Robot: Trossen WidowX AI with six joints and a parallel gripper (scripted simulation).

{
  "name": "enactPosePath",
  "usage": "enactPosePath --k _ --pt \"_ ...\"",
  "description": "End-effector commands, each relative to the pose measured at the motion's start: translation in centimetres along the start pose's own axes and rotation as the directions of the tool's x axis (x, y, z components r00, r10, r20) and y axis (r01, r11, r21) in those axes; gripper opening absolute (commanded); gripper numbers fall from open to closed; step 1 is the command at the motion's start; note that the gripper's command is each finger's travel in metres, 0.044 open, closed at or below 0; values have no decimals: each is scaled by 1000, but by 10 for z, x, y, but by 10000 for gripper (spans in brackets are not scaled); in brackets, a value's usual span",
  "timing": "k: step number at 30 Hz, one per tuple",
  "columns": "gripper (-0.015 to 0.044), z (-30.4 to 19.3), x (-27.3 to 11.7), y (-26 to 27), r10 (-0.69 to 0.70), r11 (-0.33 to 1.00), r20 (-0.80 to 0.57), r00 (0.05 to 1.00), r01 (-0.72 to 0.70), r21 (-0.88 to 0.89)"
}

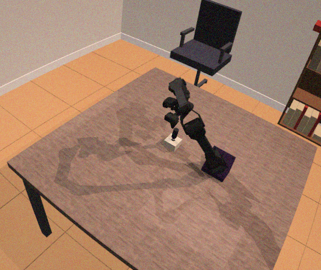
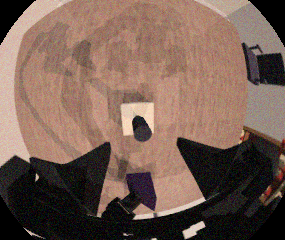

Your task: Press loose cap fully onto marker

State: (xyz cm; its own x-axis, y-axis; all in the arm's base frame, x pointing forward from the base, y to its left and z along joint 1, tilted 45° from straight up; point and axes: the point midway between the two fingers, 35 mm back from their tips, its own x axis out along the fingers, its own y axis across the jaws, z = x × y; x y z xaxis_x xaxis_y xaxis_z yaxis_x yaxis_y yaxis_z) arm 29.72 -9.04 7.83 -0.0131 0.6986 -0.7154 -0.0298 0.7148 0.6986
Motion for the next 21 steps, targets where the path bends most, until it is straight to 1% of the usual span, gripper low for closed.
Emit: enactPosePath --k 1,13,21 --pt "309 -3 5 -2 3 1000 -10 1000 -3 -21" --pt "0 -3 5 -2 3 1000 -10 1000 -3 -21" --pt "0 -3 5 -2 3 1000 -10 1000 -3 -21"
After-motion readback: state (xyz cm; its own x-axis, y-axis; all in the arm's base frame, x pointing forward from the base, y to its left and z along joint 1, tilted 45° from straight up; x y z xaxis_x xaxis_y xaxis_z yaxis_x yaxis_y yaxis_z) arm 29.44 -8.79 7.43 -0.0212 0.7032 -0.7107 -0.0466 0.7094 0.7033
